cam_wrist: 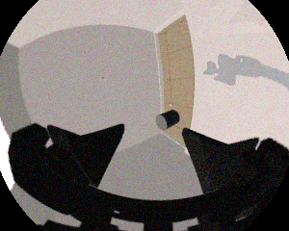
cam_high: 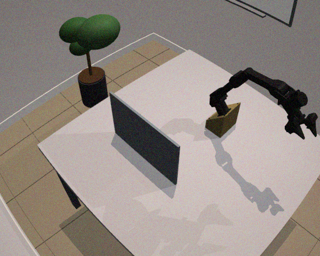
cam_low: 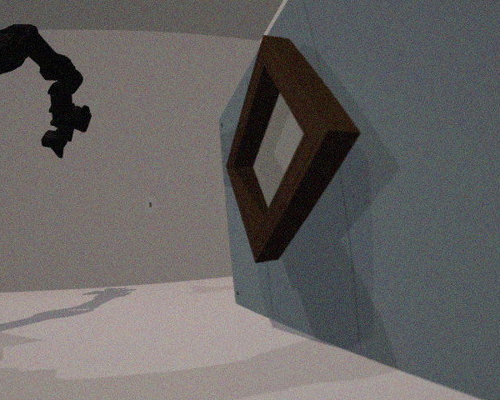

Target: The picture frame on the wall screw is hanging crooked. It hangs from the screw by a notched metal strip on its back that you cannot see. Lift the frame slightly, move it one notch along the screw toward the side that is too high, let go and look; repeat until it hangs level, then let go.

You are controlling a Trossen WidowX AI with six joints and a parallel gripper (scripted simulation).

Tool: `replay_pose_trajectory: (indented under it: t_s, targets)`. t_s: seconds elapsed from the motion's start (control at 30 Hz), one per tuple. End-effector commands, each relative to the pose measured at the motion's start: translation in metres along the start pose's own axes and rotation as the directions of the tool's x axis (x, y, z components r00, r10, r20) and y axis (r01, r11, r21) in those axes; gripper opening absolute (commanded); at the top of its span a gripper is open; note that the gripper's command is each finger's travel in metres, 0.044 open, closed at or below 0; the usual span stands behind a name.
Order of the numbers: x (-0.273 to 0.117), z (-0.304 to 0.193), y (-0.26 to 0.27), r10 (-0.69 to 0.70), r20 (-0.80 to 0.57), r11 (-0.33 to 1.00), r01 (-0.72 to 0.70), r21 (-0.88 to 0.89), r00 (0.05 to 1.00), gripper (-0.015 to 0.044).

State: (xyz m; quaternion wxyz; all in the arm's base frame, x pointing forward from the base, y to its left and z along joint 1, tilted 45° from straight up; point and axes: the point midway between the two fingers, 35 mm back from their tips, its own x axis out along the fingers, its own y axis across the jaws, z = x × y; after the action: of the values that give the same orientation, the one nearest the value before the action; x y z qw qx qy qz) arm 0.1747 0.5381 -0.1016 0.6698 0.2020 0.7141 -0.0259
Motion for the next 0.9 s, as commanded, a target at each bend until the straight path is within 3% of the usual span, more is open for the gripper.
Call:
replay_pose_trajectory:
  t_s: [0.0, 0.17, 0.37, 0.87]
  targets:
    - [-0.002, 0.002, 0.001, 0.004, 0.001, 1.000, -0.004, 0.000, 1.000, 0.0374]
    - [-0.057, 0.058, 0.014, 0.105, 0.035, 0.994, -0.105, -0.002, 0.994, 0.0260]
    - [-0.104, 0.111, 0.005, 0.148, 0.113, 0.989, -0.144, -0.047, 0.982, 0.0260]
    - [-0.282, 0.249, -0.073, 0.390, 0.366, 0.919, -0.382, -0.097, 0.845, 0.0260]
